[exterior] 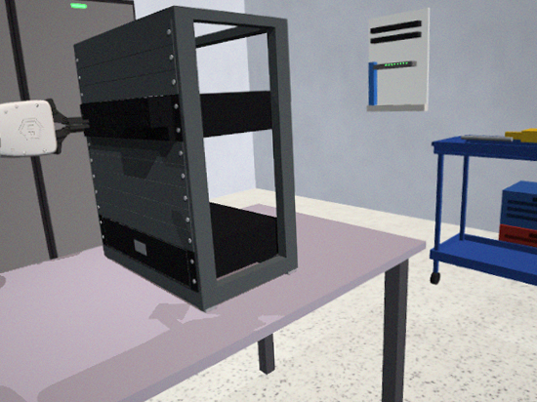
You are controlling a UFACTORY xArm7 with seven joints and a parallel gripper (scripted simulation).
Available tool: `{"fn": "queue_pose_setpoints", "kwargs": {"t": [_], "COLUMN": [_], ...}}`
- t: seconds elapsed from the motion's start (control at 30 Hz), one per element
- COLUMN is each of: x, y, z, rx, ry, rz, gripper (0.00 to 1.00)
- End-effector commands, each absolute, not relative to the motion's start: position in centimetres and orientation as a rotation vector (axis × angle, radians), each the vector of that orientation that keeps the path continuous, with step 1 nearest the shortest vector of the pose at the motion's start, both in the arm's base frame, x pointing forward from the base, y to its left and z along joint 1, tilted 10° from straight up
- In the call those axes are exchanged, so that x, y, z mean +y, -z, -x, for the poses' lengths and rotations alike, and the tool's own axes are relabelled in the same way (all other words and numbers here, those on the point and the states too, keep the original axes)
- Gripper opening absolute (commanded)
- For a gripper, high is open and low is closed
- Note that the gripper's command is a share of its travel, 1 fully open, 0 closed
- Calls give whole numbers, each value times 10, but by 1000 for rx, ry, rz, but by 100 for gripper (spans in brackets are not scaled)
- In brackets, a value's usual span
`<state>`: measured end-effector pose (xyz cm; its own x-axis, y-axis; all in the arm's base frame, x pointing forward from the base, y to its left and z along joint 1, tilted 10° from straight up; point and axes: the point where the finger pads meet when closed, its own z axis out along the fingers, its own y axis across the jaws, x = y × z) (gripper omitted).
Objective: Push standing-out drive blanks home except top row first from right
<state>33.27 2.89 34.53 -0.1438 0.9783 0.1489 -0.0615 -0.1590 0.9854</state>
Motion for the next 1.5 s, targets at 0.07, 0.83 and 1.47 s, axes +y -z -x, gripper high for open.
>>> {"fn": "queue_pose_setpoints", "kwargs": {"t": [0.07, 0.83, 1.47], "x": [16, -23, -23], "y": [-345, -338, -338], "z": [-334, -339, -339], "rx": [1176, 1176, 1176], "ry": [-1462, -1462, -1462], "rz": [-1195, -1195, -1195], "gripper": [0, 0, 0]}}
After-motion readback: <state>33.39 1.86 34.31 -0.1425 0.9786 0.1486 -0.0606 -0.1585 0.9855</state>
